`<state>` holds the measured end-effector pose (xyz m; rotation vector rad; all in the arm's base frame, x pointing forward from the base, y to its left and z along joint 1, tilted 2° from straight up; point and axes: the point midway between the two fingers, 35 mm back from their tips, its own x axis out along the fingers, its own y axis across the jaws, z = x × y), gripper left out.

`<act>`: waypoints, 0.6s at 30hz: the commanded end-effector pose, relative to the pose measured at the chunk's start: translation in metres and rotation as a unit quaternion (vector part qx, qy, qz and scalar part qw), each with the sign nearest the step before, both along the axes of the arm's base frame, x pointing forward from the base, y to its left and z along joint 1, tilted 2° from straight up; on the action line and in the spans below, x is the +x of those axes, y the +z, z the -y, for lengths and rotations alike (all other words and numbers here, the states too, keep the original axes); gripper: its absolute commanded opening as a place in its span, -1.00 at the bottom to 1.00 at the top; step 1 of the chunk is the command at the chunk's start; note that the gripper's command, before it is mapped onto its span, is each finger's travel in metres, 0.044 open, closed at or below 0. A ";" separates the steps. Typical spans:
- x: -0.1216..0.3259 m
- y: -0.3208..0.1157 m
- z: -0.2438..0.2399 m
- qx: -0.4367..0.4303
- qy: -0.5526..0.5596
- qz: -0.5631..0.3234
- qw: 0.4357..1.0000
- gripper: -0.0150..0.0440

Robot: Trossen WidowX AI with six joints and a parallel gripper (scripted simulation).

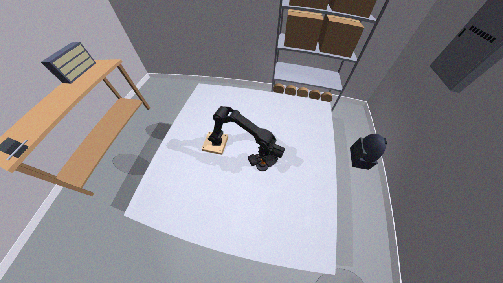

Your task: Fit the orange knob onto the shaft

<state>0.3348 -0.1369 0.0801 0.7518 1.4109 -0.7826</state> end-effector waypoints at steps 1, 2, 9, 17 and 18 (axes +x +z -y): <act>0.000 0.000 0.001 -0.003 -0.030 0.001 1.000 -0.49; 0.000 -0.001 0.001 -0.003 -0.030 0.001 1.000 -0.49; -0.001 -0.004 0.001 -0.003 -0.030 0.001 1.000 -0.49; -0.001 -0.004 0.001 -0.003 -0.030 0.001 1.000 -0.49; -0.001 -0.004 0.001 -0.003 -0.030 0.001 1.000 -0.49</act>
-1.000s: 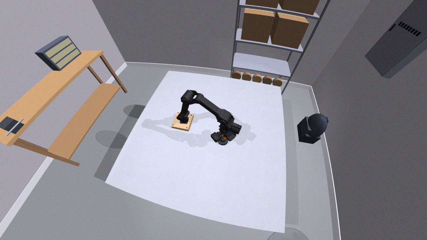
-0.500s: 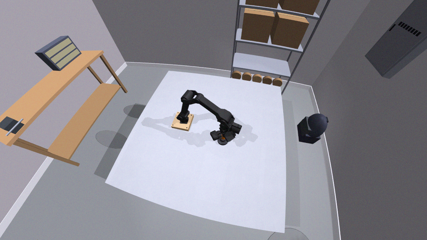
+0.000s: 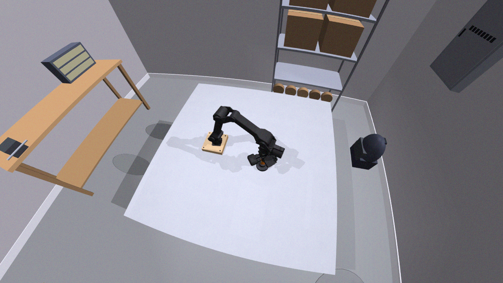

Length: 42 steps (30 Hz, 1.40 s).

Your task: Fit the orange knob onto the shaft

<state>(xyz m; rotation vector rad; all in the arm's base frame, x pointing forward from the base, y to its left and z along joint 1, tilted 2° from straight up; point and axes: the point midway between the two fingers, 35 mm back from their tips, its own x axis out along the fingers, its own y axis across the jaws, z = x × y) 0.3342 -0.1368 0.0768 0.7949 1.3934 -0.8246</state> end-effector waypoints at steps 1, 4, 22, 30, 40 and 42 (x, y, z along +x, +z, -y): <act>0.000 -0.001 0.001 -0.003 -0.002 0.000 1.000 -0.49; 0.000 -0.001 0.001 -0.003 -0.002 0.000 1.000 -0.49; 0.001 0.005 0.001 -0.003 -0.064 0.001 0.998 -0.49; 0.000 0.001 0.001 -0.002 -0.107 0.003 0.994 -0.49; 0.000 0.000 0.001 -0.002 -0.107 0.003 0.994 -0.49; 0.000 0.000 0.001 -0.002 -0.107 0.003 0.994 -0.49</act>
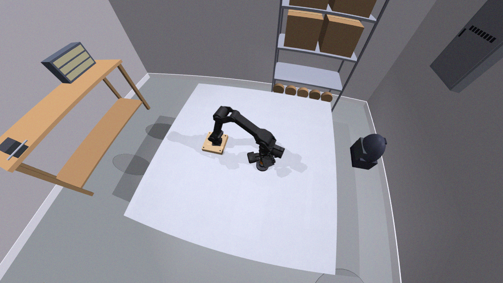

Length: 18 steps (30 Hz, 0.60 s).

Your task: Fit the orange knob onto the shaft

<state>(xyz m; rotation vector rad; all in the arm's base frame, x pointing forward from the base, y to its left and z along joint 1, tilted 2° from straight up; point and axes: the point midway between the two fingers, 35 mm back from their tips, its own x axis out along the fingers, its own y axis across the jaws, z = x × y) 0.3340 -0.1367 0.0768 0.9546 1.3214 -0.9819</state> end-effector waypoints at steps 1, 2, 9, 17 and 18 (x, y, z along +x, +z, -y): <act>0.000 0.000 0.001 -0.003 -0.002 0.000 1.000 -0.49; 0.000 0.000 0.001 -0.003 -0.002 0.000 1.000 -0.49; 0.000 -0.001 0.001 -0.003 -0.002 0.000 1.000 -0.49; 0.000 0.004 0.001 -0.003 -0.002 0.000 1.000 -0.49; 0.000 0.005 0.001 -0.003 -0.002 0.000 1.000 -0.49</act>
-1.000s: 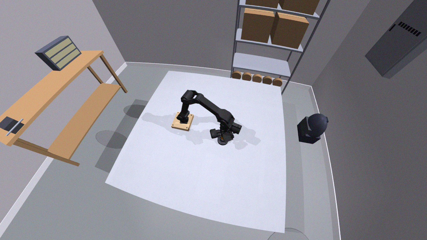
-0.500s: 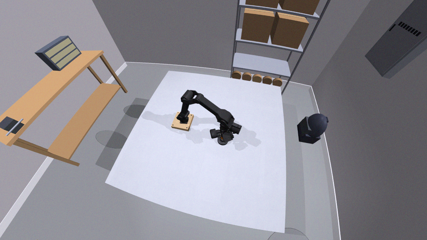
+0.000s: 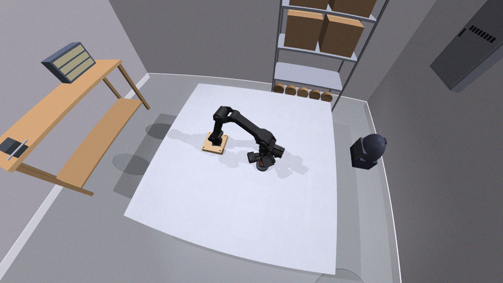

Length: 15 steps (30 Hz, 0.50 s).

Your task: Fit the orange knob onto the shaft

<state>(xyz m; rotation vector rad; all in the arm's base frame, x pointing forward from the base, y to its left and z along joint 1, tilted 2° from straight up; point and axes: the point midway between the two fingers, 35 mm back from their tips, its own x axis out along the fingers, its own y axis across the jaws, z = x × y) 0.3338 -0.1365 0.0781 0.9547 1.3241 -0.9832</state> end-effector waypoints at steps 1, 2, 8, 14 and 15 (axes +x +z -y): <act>0.001 0.003 0.001 -0.003 -0.006 0.001 1.000 -0.49; 0.001 0.003 0.001 -0.003 -0.015 0.002 1.000 -0.49; 0.001 0.002 0.001 -0.003 -0.106 0.004 0.994 -0.49; 0.000 -0.002 0.001 -0.003 -0.106 0.004 0.994 -0.49; 0.000 -0.002 0.001 -0.003 -0.106 0.004 0.994 -0.49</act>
